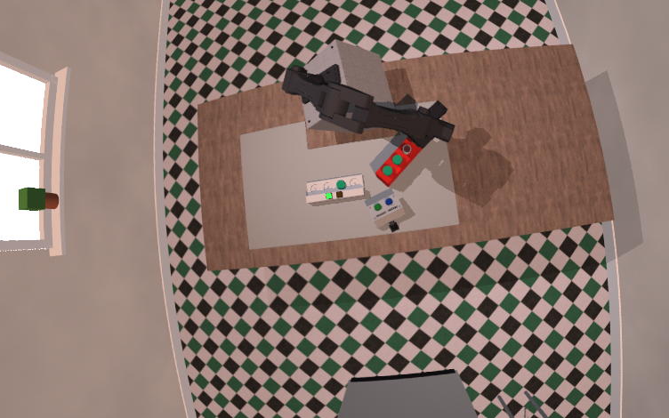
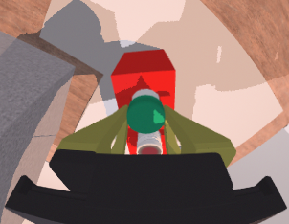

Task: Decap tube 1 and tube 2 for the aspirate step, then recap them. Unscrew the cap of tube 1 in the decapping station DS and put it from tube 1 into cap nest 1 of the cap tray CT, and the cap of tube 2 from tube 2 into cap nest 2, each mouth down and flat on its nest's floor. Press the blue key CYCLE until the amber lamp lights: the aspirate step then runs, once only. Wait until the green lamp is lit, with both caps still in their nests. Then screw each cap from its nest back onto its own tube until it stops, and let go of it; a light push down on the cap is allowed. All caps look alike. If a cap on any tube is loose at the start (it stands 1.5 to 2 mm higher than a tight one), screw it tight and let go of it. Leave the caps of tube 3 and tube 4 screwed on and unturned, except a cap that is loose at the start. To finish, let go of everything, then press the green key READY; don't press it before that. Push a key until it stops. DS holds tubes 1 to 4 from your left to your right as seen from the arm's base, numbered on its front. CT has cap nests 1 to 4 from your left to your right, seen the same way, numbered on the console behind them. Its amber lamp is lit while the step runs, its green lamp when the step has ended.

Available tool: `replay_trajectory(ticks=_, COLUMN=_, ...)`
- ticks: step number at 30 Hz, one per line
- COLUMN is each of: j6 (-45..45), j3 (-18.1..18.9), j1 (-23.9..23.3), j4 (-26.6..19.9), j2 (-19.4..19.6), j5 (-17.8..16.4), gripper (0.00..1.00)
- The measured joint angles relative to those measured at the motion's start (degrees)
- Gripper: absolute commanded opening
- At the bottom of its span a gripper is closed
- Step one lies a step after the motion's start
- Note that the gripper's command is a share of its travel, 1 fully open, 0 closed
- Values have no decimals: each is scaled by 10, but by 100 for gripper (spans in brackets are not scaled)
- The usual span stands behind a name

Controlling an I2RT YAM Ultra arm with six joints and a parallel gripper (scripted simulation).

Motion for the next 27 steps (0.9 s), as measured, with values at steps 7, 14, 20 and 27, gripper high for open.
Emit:
replay_trajectory(ticks=7, j6=176, j3=0, j1=0, j4=0, j2=0, j5=0, gripper=0)
replay_trajectory(ticks=14, j6=367, j3=0, j1=0, j4=1, j2=0, j5=0, gripper=0)
replay_trajectory(ticks=20, j6=499, j3=0, j1=0, j4=1, j2=0, j5=1, gripper=0)
replay_trajectory(ticks=27, j6=687, j3=0, j1=0, j4=1, j2=1, j5=1, gripper=0)
